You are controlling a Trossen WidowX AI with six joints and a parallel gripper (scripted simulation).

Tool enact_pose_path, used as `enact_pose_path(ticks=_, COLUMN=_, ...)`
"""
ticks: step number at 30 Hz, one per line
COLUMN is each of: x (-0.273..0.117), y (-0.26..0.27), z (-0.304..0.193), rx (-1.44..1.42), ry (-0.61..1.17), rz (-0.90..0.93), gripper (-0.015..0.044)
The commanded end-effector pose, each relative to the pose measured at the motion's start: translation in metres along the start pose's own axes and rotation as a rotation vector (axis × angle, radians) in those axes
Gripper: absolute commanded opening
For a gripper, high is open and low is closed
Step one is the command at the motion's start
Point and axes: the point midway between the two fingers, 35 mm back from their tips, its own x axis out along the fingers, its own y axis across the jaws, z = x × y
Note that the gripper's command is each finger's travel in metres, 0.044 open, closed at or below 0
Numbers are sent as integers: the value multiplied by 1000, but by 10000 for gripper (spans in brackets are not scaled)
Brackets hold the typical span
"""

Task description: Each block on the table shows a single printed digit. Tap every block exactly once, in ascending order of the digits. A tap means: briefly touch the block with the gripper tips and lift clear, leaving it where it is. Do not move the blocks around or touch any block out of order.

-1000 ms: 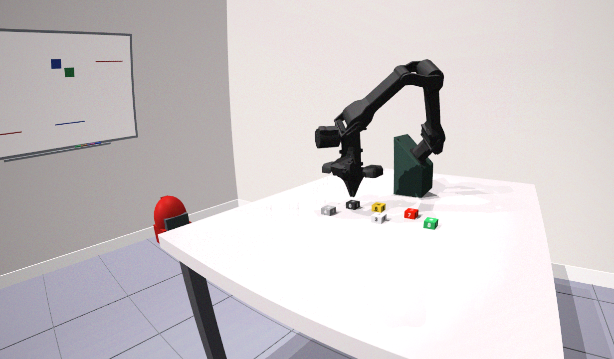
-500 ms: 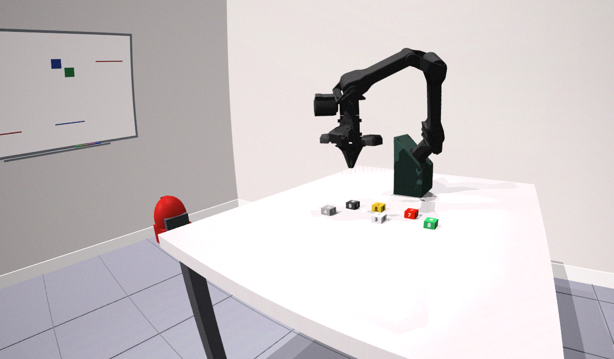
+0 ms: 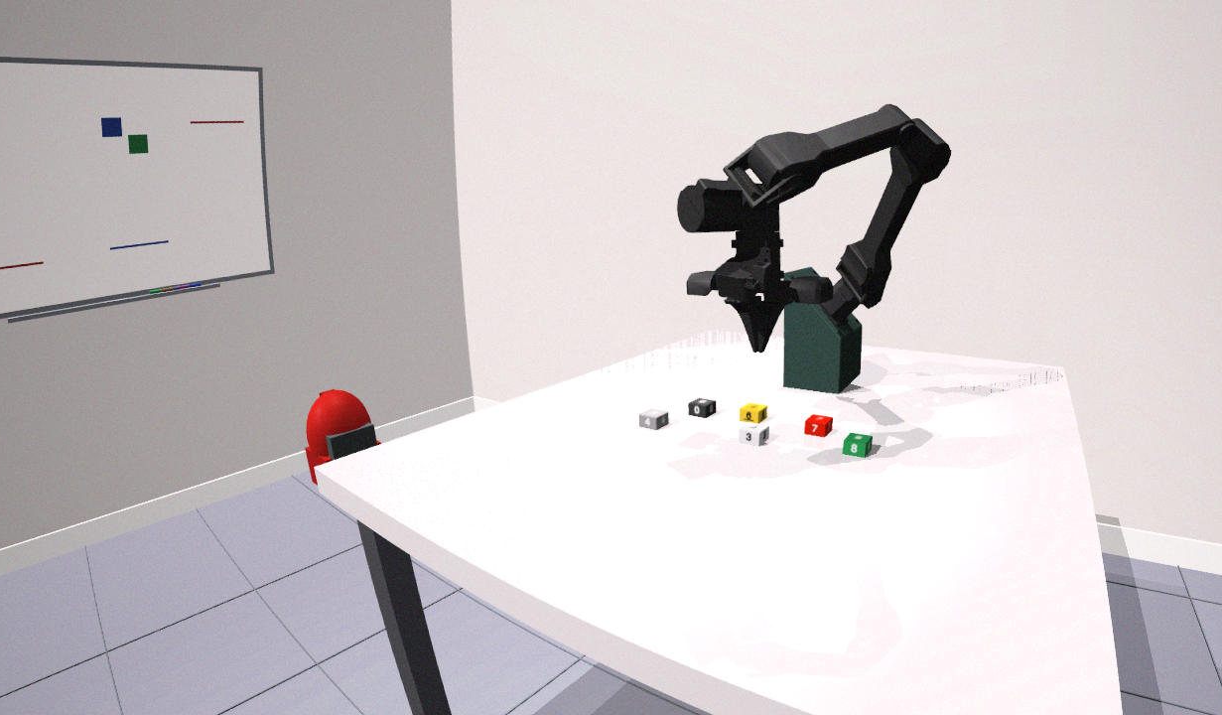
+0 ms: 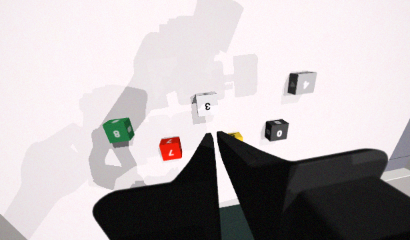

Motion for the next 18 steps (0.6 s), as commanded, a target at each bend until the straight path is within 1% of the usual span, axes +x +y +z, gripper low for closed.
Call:
enact_pose_path(ticks=1, x=14, y=1, z=1, rx=16, ry=1, rz=7, gripper=20)
enact_pose_path(ticks=4, x=69, y=2, z=0, rx=15, ry=0, rz=9, gripper=20)
enact_pose_path(ticks=5, x=78, y=2, z=-1, rx=15, ry=1, rz=11, gripper=20)
enact_pose_path(ticks=18, x=94, y=3, z=-1, rx=15, ry=1, rz=12, gripper=20)
